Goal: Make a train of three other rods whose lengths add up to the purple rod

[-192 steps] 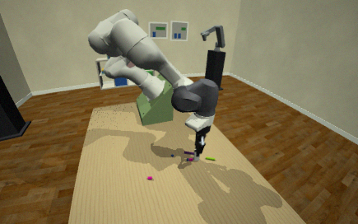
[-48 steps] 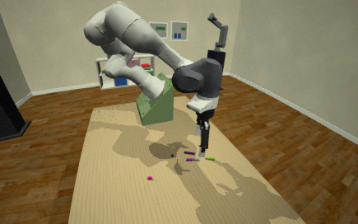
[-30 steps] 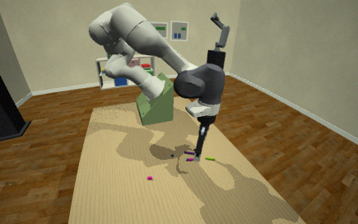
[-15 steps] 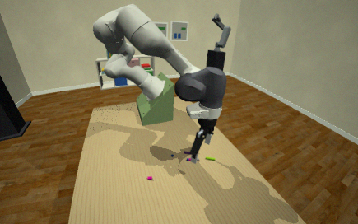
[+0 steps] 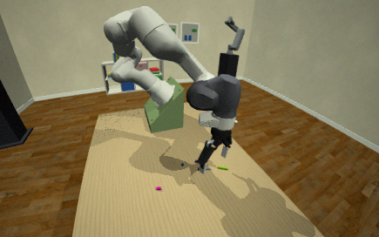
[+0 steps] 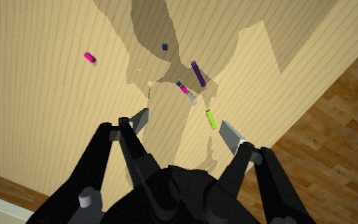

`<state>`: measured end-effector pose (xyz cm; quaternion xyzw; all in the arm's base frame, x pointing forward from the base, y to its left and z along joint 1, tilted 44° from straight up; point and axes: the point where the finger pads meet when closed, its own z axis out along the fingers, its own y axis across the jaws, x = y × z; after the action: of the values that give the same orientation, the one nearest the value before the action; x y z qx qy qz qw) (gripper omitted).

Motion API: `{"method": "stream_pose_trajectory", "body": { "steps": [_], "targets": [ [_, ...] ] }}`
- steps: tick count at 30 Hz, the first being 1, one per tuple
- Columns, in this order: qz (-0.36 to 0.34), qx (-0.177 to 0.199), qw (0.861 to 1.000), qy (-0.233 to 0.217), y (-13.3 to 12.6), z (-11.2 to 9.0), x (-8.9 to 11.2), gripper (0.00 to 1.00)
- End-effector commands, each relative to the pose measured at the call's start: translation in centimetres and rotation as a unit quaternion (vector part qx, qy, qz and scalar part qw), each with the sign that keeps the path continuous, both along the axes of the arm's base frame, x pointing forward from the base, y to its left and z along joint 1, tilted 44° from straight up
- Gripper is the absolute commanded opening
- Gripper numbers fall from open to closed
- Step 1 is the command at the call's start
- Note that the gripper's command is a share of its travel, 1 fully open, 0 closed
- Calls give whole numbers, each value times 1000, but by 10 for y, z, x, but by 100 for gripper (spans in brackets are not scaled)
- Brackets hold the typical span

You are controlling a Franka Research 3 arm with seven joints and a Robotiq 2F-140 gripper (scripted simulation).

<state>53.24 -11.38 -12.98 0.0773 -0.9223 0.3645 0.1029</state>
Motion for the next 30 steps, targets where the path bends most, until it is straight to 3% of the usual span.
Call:
{"method": "stream_pose_trajectory", "body": {
  "steps": [1, 11, 30],
  "targets": [
    [-56, -8, 996, -62, 1, -3, 4, 100],
    [-119, -21, 985, -126, -5, -8, 12, 100],
    [-120, -21, 984, -127, -5, -8, 12, 100]
  ]
}}
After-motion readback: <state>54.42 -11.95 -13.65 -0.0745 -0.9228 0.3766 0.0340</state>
